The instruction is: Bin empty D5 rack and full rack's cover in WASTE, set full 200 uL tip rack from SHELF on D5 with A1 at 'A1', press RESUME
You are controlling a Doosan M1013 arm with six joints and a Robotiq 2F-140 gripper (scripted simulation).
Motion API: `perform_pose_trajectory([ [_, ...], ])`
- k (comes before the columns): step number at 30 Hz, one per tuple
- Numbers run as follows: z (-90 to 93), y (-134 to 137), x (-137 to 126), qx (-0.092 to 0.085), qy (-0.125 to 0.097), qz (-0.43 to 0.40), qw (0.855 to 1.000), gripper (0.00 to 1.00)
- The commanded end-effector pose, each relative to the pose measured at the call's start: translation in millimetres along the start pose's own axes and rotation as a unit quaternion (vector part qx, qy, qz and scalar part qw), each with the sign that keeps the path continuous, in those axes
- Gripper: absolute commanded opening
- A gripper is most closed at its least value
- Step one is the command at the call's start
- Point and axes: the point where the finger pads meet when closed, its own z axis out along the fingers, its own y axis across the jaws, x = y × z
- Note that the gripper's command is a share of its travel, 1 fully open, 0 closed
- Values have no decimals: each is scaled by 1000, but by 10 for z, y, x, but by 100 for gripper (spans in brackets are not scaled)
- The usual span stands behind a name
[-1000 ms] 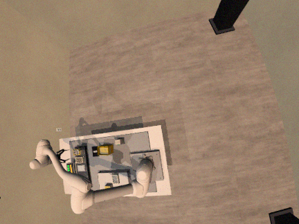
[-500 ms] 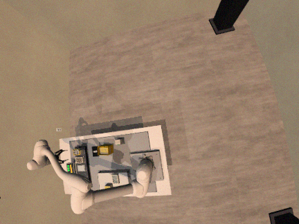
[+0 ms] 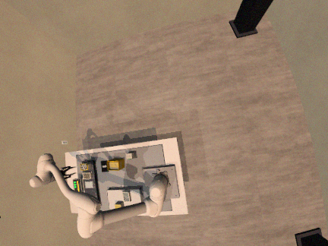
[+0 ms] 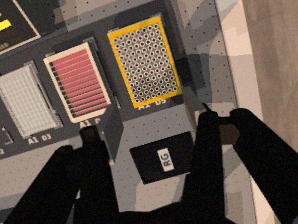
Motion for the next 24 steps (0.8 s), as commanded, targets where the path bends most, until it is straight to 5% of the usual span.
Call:
perform_pose_trajectory([
  [1, 15, 14, -169, 0, 0, 34, 999, 0],
  [12, 23, 50, -601, 0, 0, 124, 992, 0],
  [24, 23, 50, -601, 0, 0, 223, 975, 0],
])
